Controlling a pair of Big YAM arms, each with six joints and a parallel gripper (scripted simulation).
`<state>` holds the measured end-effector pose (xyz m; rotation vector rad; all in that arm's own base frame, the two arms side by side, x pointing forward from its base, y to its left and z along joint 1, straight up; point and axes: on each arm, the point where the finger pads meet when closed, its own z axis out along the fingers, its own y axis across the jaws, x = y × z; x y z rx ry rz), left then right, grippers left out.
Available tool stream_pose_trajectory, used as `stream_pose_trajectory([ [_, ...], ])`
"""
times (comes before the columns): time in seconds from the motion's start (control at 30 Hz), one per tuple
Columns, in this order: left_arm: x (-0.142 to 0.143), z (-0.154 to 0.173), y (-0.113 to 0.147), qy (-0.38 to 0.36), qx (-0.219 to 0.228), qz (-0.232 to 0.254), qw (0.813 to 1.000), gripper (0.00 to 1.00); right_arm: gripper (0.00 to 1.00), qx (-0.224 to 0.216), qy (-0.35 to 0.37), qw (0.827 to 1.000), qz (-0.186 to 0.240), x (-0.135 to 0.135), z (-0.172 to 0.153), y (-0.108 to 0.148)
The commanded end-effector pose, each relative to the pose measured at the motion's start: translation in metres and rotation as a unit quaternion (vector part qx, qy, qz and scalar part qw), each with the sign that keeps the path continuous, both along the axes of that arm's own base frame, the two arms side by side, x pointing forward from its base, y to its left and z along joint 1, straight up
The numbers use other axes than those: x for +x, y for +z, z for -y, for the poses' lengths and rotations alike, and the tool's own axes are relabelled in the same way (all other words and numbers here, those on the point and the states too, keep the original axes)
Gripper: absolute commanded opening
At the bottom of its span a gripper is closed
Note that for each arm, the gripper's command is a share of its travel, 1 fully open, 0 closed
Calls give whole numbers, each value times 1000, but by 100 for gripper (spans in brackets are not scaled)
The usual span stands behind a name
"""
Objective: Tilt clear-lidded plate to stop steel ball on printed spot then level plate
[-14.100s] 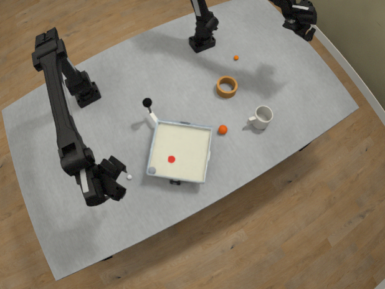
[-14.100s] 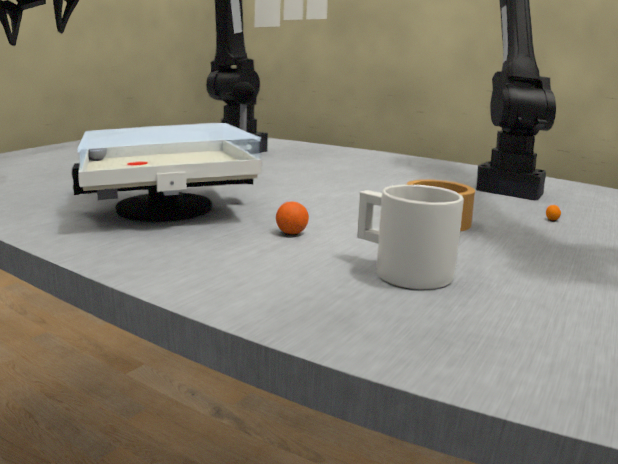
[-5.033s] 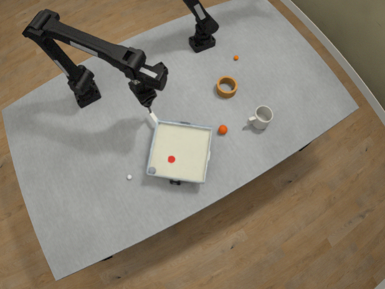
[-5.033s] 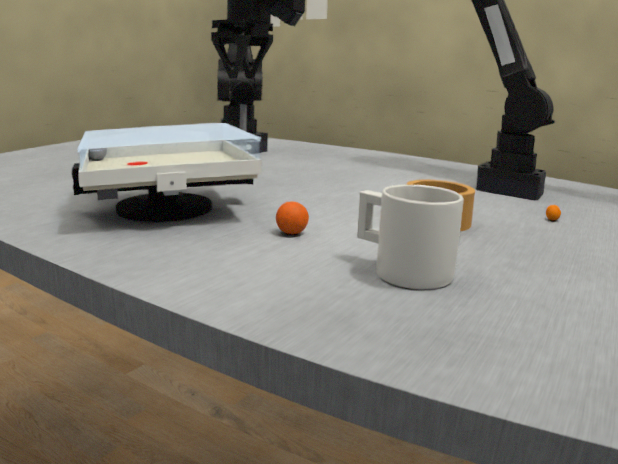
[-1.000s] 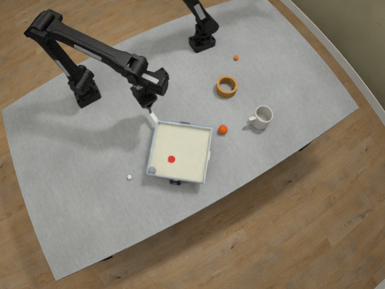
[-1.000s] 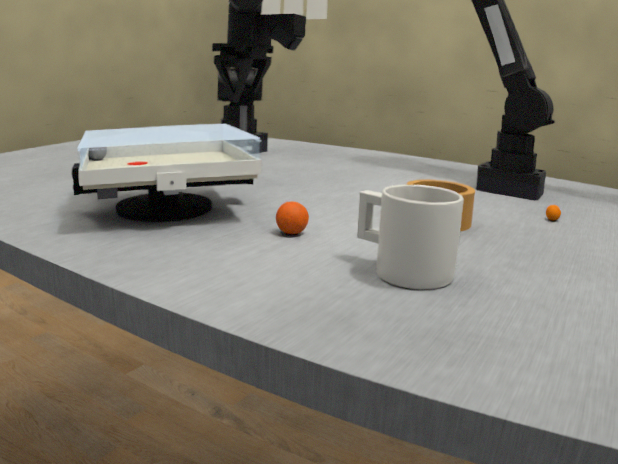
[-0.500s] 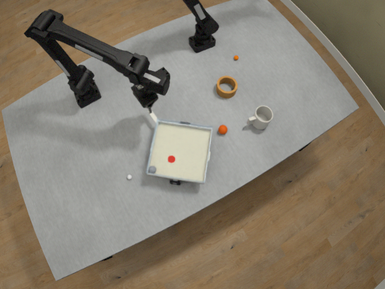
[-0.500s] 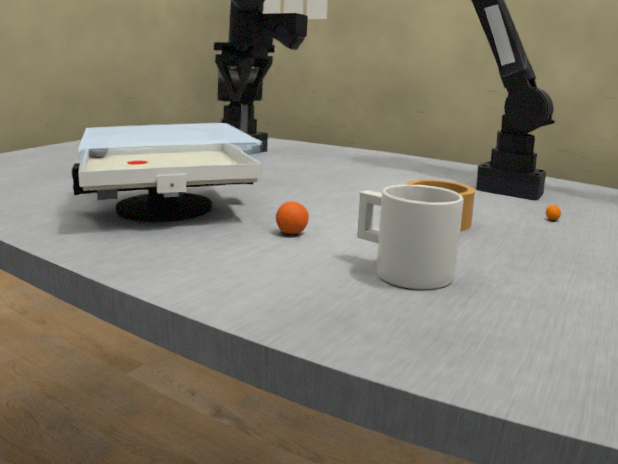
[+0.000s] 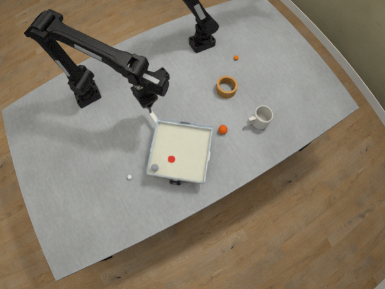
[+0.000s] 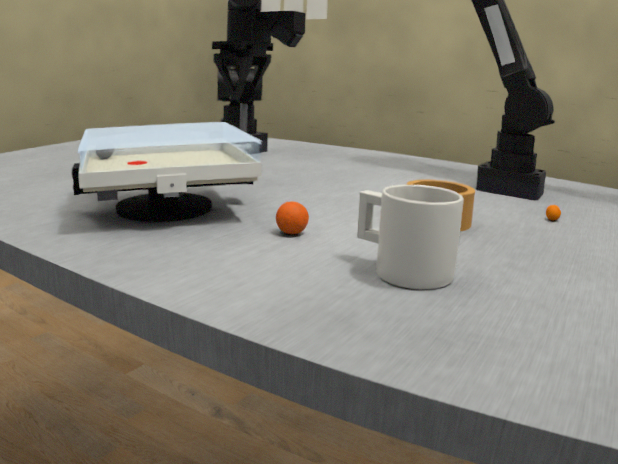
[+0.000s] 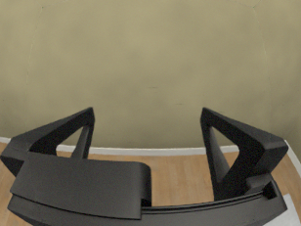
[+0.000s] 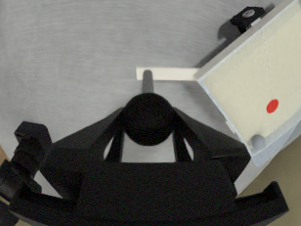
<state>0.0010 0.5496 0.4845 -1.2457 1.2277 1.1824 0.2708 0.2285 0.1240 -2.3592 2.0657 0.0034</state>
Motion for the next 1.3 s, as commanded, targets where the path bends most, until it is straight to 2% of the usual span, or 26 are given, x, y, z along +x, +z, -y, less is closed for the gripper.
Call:
stream_pose_trajectory([
  [0.0,-7,5,16,5,20,-7,1000,100,0,2,-1,1000,7,6,6,-1],
  [0.47,-7,5,16,5,20,-7,1000,100,0,-4,-5,1000,0,0,2,-13],
  [1.27,-7,5,16,5,20,-7,1000,100,0,-1,-1,1000,-2,-5,-9,-15],
])
